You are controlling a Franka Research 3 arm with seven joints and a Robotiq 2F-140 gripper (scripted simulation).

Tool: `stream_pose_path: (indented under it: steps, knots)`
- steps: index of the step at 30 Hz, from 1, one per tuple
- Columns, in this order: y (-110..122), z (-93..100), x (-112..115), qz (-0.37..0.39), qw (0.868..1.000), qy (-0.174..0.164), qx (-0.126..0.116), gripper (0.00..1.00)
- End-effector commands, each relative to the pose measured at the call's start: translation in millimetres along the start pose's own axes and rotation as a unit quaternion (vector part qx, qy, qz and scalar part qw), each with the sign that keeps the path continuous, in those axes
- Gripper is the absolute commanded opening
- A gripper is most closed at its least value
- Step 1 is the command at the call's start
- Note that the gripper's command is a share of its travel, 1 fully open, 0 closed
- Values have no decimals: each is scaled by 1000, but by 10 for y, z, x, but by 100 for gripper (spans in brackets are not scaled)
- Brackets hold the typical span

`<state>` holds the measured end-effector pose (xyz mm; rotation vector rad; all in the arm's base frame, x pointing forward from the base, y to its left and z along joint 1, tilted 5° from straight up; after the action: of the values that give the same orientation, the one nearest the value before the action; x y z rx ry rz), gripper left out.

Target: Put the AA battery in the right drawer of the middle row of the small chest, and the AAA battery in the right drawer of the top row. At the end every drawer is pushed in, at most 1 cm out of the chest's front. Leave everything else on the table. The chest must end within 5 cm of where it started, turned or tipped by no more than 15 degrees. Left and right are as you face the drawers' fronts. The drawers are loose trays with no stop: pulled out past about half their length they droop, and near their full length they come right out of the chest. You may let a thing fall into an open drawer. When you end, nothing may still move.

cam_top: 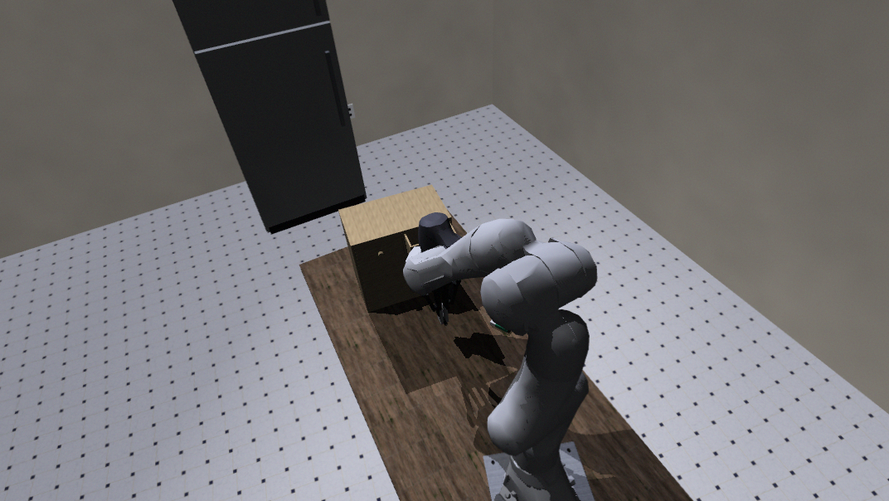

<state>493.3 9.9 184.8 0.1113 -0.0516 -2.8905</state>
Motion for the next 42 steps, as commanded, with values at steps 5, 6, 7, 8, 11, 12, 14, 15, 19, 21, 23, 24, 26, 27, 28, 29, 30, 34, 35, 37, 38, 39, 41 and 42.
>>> stream_pose_path:
  steps: [5,6,7,8,11,12,14,15,19,21,23,24,26,27,28,29,30,34,35,37,38,39,41,42]
  knots:
    - [28,-8,8,-20,1000,-2,-1,3]
    - [28,-8,8,-20,1000,-2,-1,3]
    - [28,-8,8,-20,1000,-2,-1,3]
    - [28,-8,8,-20,1000,-2,-1,3]
    - [28,-8,8,-20,1000,-2,-1,3]
    - [108,-7,19,-36,999,-1,-1,3]
    - [108,-7,19,-36,999,-1,-1,3]
    - [108,-7,19,-36,999,-1,-1,3]
    - [108,-7,19,-36,999,-1,-1,3]
    - [108,-7,19,-36,999,-1,-1,3]
    - [121,-7,21,-39,999,-1,-1,3]
    - [121,-7,21,-39,999,-1,-1,3]
    - [121,-5,21,-39,999,-1,-1,3]
    - [121,-3,21,-39,999,-1,-1,3]
    - [121,0,21,-39,999,-1,-1,3]
    - [121,4,21,-39,999,-1,-1,3]
    - [121,10,21,-39,999,-1,-1,3]
    - [121,25,21,-39,999,-1,-1,3]
    - [121,35,21,-39,999,-1,-1,3]
    - [121,59,21,-39,999,-1,-1,3]
    - [121,75,21,-39,999,-1,-1,3]
    - [121,92,21,-39,999,-1,-1,3]
    - [121,132,21,-39,999,-1,-1,3]
    - [121,156,20,-39,999,-1,-1,3]
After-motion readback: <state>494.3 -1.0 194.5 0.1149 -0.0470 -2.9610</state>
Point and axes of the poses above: the point where the finger pads meet when closed, its own z axis back along the fingers, its own y axis across the jaws, x = y × z, the point moved 2 cm from there along z, back along the fingers, and after that the axes turned 15 degrees about z, right-handed, at the moved point
